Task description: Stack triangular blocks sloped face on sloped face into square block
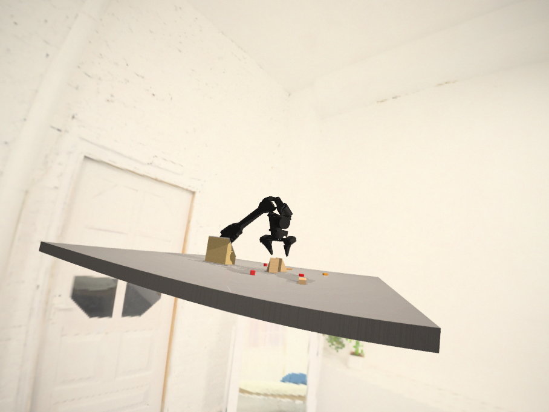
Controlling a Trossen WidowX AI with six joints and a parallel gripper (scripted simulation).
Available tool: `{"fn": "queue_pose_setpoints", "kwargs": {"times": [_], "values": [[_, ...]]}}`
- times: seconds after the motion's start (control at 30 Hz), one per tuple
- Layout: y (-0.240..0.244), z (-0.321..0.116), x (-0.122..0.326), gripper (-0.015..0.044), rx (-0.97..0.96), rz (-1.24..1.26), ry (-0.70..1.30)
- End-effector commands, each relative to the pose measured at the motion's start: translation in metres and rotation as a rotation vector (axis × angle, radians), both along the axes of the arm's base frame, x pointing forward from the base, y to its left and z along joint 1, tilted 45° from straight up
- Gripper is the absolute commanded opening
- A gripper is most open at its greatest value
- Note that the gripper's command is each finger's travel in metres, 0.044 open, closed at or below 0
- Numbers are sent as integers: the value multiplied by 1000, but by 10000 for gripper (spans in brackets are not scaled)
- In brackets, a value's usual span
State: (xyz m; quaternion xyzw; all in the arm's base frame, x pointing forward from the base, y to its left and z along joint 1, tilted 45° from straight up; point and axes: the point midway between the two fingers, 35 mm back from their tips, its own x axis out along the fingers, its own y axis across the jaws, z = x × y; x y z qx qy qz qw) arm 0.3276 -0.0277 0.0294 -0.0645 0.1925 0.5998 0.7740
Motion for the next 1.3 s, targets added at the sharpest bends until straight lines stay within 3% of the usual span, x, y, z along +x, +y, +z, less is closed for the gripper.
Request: {"fn": "queue_pose_setpoints", "kwargs": {"times": [0.0, 1.27], "values": [[7, -3, 1, 440, 1, -2, 5], [64, -24, 9, 440, 15, 0, 1]]}}
